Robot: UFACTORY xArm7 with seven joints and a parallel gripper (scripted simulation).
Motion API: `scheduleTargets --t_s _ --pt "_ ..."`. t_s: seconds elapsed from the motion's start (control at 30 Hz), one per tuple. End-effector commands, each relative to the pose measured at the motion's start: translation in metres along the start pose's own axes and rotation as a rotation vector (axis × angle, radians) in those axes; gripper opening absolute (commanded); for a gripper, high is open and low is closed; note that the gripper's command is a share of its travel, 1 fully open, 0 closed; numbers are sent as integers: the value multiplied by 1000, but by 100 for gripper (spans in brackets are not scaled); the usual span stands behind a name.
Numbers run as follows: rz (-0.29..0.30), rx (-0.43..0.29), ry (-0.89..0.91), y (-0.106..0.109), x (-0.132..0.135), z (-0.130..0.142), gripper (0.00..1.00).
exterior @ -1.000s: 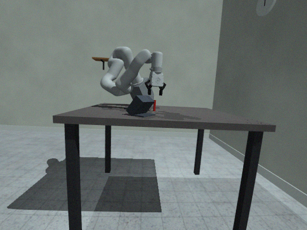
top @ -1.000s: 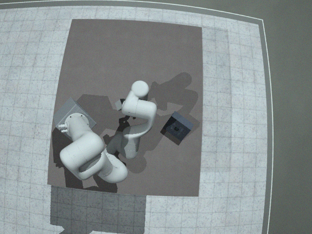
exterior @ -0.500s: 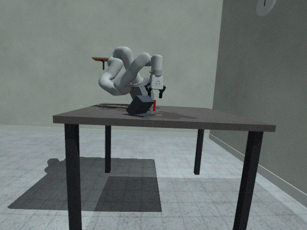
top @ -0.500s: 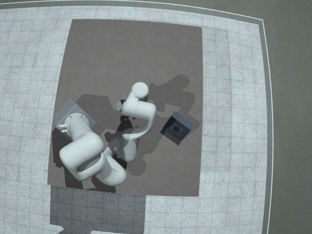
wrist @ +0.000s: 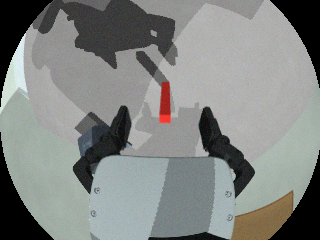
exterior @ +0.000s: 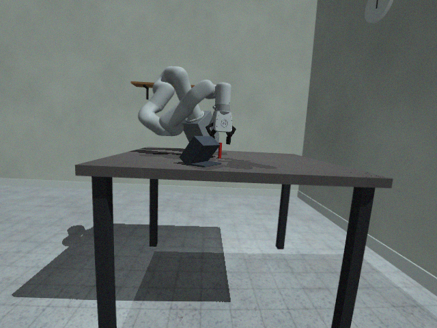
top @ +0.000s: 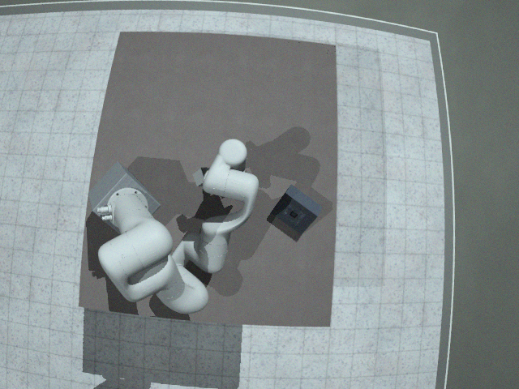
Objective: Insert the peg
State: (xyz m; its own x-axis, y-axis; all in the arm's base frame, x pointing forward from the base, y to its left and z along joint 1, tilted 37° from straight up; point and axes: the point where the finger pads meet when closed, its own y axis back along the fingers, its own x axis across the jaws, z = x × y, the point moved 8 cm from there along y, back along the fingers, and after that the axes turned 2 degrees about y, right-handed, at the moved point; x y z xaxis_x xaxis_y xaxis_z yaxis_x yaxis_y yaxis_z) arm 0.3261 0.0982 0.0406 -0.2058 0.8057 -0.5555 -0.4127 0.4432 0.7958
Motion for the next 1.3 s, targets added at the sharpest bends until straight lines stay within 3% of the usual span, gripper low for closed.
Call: scheduleTargets --t_s 0.0,0.17,0.23,0.3,0.67,0.87,1.27 --pt "2 -3 0 -5 0 0 100" --pt "2 -3 0 -10 0 0 100" --pt "1 -3 0 -6 0 0 85" --pt "1 -3 0 -6 0 0 85" --pt "1 -3 0 -6 0 0 2" --pt "2 -3 0 -1 0 0 0" --pt "1 -3 0 75 0 0 0"
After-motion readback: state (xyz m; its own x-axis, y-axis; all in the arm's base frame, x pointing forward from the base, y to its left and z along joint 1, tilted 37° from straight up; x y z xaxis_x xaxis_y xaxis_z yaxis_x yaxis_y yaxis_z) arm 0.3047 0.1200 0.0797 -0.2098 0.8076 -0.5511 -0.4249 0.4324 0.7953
